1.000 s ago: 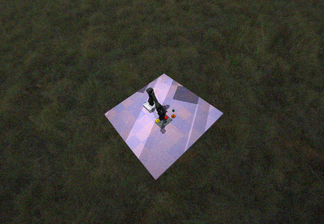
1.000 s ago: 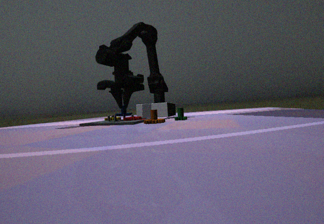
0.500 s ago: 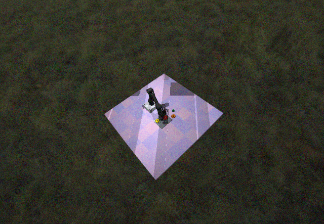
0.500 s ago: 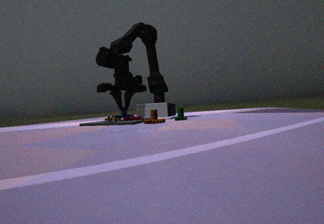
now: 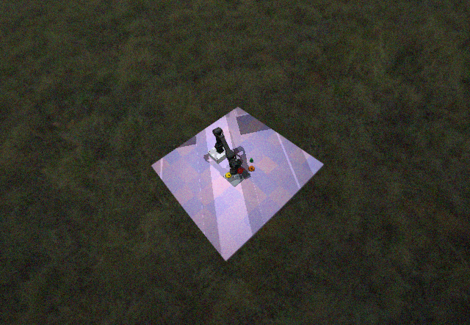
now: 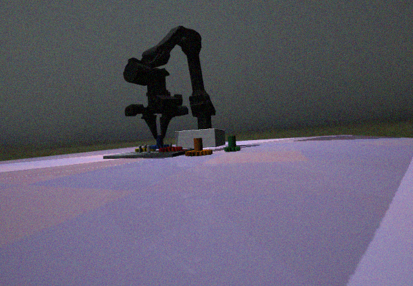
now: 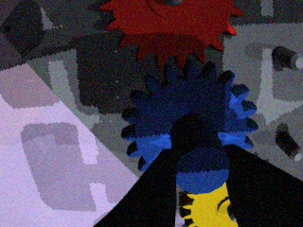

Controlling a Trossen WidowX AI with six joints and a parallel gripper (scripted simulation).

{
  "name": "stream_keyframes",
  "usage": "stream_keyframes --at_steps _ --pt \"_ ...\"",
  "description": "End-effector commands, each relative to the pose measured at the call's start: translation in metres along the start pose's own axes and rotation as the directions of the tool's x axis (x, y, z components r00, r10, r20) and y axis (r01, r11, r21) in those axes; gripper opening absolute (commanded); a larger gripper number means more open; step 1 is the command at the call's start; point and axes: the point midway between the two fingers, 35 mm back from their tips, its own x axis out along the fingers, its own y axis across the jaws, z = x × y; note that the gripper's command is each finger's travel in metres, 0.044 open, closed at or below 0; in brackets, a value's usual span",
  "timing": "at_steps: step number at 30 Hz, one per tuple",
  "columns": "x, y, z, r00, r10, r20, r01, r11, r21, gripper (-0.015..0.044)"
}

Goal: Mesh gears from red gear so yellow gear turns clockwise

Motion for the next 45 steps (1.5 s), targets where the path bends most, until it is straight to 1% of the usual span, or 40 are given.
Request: stream_keyframes --at_steps 1,9,15,21,32,37,45 --pt "0.0011 0.0006 -0.0002 1.000 0.000 -0.002 0.000 0.998 -0.068 0.0000" --pt "0.0019 -0.0001 -0.0016 1.000 0.000 -0.003 0.000 0.979 -0.206 0.0000" --pt "0.0022 -0.0010 -0.0007 1.000 0.000 -0.003 0.000 0.971 -0.240 0.0000" --pt "0.0026 -0.0001 0.0001 1.000 0.000 -0.002 0.000 0.981 -0.194 0.0000" --pt "0.0036 0.0001 -0.0017 1.000 0.000 -0.003 0.000 1.000 0.004 0.0000" --pt "0.0039 -0.0008 -0.0010 1.000 0.000 -0.003 0.001 0.998 0.063 0.0000" --pt "0.0045 0.0002 0.0001 1.000 0.000 -0.002 0.000 0.999 0.034 0.0000"
